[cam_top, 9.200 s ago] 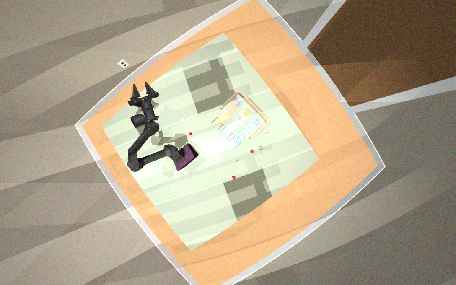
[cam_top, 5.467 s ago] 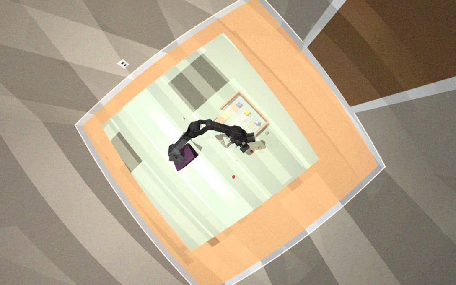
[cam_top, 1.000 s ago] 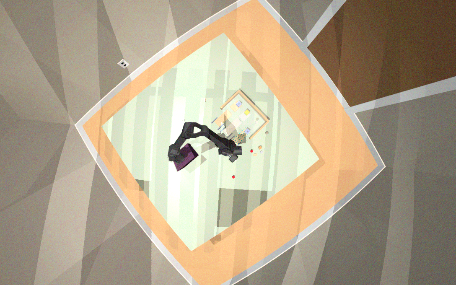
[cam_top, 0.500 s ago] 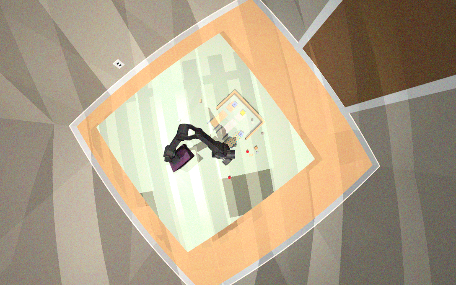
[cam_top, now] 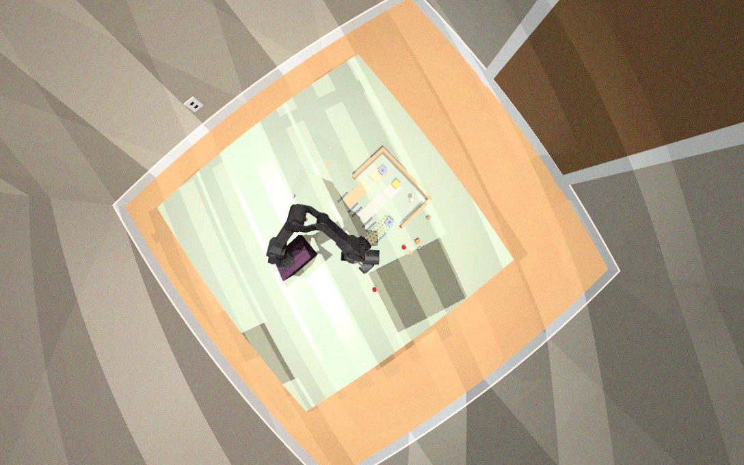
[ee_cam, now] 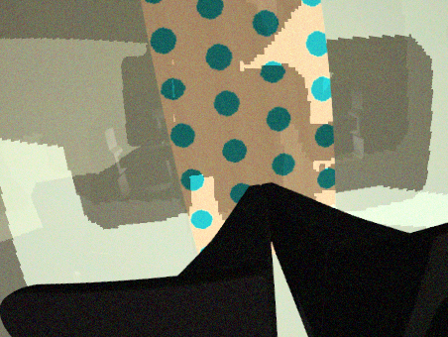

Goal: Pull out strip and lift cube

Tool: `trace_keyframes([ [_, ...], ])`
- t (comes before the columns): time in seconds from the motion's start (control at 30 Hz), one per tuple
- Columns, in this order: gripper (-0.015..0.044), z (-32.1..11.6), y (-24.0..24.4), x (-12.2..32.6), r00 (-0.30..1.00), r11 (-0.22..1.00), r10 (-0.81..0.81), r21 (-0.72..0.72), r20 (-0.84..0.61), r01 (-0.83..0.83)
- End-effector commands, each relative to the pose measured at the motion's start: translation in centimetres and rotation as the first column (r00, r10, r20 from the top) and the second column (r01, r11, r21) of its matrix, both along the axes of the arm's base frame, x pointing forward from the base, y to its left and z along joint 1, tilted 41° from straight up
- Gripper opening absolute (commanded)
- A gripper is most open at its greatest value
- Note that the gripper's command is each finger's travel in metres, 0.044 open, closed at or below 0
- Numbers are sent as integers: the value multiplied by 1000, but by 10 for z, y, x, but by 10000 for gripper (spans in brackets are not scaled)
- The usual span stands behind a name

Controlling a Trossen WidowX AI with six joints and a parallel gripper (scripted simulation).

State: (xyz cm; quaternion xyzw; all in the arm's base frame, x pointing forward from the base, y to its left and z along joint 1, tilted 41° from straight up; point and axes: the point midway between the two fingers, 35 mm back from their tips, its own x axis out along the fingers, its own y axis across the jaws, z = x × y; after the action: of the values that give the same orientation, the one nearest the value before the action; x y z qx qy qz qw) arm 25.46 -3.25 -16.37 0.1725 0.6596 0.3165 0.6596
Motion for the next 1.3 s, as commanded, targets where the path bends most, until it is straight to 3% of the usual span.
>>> trace_keyframes([
  [0.0,0,-2,2,-13,1000,1000,12,-1,-21,-12],
  [0.6,0,-3,-3,-32,1000,1000,12,-2,-22,-12],
  [0.9,0,29,-33,-20,1000,1000,12,-4,-21,-12],
  [1.03,105,30,-30,2,992,994,111,4,65,-111],
  [1.27,289,33,-26,29,991,993,117,5,71,-117],
])
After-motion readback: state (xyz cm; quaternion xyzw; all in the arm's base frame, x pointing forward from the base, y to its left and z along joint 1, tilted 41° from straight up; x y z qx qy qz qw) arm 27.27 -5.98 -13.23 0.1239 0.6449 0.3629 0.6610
